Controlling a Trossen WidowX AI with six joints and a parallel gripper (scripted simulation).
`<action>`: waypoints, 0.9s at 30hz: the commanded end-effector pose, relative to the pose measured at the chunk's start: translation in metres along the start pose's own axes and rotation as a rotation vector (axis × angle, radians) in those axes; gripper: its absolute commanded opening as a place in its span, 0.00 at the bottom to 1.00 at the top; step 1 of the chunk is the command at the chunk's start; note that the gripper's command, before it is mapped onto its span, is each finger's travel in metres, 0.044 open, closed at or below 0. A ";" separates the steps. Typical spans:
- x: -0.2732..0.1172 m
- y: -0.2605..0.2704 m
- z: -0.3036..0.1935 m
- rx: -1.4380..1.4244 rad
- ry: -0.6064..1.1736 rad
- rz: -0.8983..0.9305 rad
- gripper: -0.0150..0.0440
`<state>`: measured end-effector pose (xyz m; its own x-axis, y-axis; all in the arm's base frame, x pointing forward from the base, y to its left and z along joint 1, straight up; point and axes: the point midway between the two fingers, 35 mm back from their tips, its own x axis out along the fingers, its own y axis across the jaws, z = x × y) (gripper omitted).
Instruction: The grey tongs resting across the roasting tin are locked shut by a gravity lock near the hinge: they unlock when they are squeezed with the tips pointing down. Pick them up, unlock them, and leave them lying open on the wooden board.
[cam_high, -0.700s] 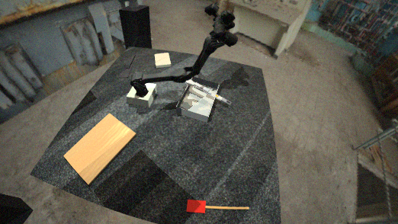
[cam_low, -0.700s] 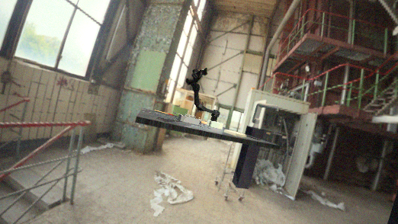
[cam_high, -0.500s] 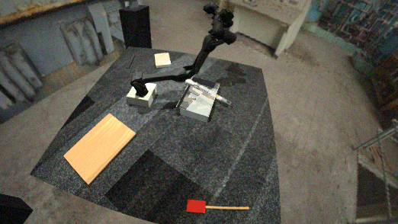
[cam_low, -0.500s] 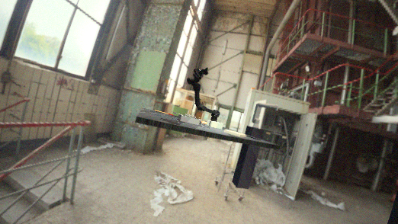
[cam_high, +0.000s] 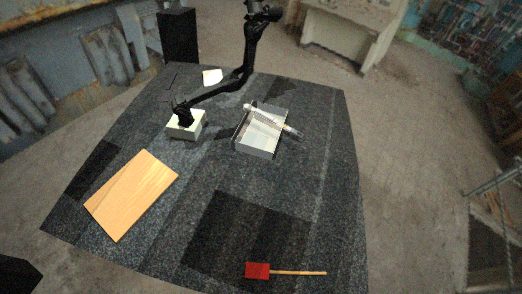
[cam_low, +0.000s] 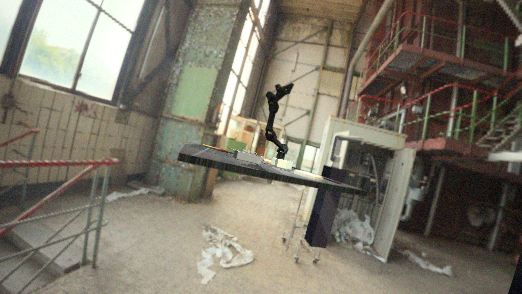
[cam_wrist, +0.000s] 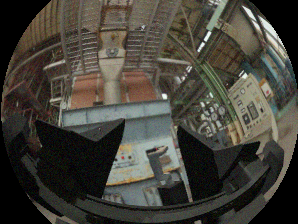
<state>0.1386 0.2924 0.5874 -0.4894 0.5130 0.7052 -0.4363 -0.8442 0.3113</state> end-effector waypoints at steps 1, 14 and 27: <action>0.010 0.024 -0.006 0.017 -0.003 0.065 0.69; 0.052 0.159 -0.048 0.165 0.035 0.452 0.69; 0.043 0.251 -0.061 0.272 0.037 0.737 0.69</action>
<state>-0.0215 0.1510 0.6524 -0.6185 -0.0774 0.7820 0.1112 -0.9937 -0.0104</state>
